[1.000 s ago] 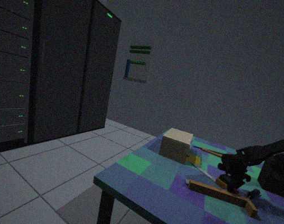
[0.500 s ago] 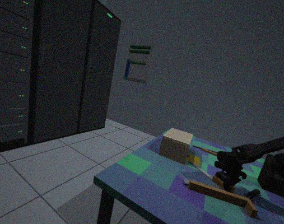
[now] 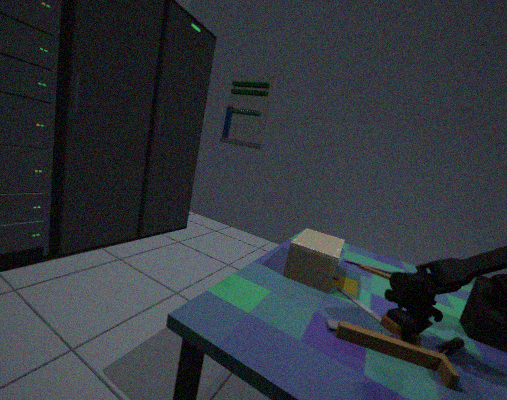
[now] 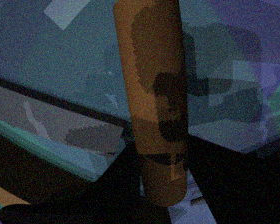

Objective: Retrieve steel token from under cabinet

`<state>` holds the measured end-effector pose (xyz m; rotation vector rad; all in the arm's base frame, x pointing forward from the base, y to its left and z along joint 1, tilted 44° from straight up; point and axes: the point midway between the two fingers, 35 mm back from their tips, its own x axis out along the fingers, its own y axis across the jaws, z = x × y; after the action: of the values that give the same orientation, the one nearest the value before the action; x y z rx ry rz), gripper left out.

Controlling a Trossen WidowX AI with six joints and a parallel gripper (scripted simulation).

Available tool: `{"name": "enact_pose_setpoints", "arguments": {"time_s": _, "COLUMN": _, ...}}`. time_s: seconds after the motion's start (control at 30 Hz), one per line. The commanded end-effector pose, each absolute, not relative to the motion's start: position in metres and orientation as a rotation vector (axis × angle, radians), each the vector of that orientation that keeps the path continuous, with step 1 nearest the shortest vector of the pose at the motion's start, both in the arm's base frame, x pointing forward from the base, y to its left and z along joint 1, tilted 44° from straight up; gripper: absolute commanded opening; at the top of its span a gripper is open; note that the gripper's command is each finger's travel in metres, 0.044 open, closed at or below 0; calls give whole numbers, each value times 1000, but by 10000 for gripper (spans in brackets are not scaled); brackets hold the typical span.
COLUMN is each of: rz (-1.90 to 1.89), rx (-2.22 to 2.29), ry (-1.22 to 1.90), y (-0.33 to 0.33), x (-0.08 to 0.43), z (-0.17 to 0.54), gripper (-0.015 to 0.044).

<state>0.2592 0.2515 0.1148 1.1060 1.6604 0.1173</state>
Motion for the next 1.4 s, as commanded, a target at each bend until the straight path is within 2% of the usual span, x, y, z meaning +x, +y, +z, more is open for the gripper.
{"name": "enact_pose_setpoints", "arguments": {"time_s": 0.0, "rz": 124, "rx": 1113, "ry": 1655, "y": 254, "x": 254, "z": 120, "gripper": 0}}
{"name": "enact_pose_setpoints", "arguments": {"time_s": 0.43, "rz": 124, "rx": 1115, "ry": 1656, "y": 263, "x": 235, "z": 130, "gripper": 0}}
{"name": "enact_pose_setpoints", "arguments": {"time_s": 0.67, "rz": 119, "rx": 1107, "ry": 1662, "y": 263, "x": 237, "z": 126, "gripper": 184}}
{"name": "enact_pose_setpoints", "arguments": {"time_s": 0.7, "rz": 119, "rx": 1107, "ry": 1662, "y": 263, "x": 237, "z": 126, "gripper": 200}}
{"name": "enact_pose_setpoints", "arguments": {"time_s": 0.8, "rz": 119, "rx": 1108, "ry": 1662, "y": 263, "x": 237, "z": 126, "gripper": 200}}
{"name": "enact_pose_setpoints", "arguments": {"time_s": 0.9, "rz": 123, "rx": 1114, "ry": 1657, "y": 263, "x": 237, "z": 126, "gripper": 270}}
{"name": "enact_pose_setpoints", "arguments": {"time_s": 1.37, "rz": 125, "rx": 1115, "ry": 1655, "y": 263, "x": 238, "z": 124, "gripper": 270}}
